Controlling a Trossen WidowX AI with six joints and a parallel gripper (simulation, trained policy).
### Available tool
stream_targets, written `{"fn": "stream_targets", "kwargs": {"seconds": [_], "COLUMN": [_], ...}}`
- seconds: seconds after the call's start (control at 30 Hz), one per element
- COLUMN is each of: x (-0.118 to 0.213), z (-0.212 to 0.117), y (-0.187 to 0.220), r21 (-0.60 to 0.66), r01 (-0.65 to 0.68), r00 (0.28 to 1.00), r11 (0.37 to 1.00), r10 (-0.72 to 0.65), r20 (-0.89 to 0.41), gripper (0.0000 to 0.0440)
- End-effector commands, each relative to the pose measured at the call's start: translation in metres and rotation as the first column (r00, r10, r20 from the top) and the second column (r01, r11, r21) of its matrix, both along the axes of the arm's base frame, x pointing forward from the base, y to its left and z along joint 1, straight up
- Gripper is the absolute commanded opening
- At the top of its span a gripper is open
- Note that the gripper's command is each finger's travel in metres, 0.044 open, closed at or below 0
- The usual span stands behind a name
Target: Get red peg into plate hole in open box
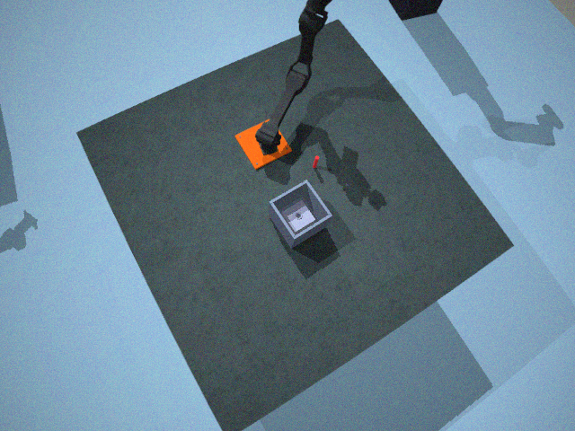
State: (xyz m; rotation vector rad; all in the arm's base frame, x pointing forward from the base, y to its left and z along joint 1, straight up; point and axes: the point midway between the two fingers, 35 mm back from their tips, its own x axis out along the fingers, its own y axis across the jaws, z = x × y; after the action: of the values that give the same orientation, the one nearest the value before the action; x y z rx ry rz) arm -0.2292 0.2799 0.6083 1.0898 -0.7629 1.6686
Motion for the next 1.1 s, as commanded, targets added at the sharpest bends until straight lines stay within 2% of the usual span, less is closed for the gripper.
{"fn": "stream_targets", "kwargs": {"seconds": [0.0, 0.23, 0.47, 0.77, 1.07], "x": [0.039, 0.099, 0.153, 0.21, 0.252], "z": [0.019, 0.044, 0.06, 0.064, 0.049], "y": [-0.019, -0.054, -0.099, -0.169, -0.243], "r21": [0.074, 0.193, 0.297, 0.396, 0.45], "r01": [0.071, 0.205, 0.348, 0.522, 0.663], "r00": [0.995, 0.965, 0.908, 0.804, 0.683], "r11": [0.995, 0.96, 0.889, 0.755, 0.598], "r10": [-0.065, -0.165, -0.241, -0.281, -0.235], "r20": [-0.076, -0.206, -0.342, -0.524, -0.692], "gripper": [0.044, 0.044, 0.044, 0.044, 0.044]}}
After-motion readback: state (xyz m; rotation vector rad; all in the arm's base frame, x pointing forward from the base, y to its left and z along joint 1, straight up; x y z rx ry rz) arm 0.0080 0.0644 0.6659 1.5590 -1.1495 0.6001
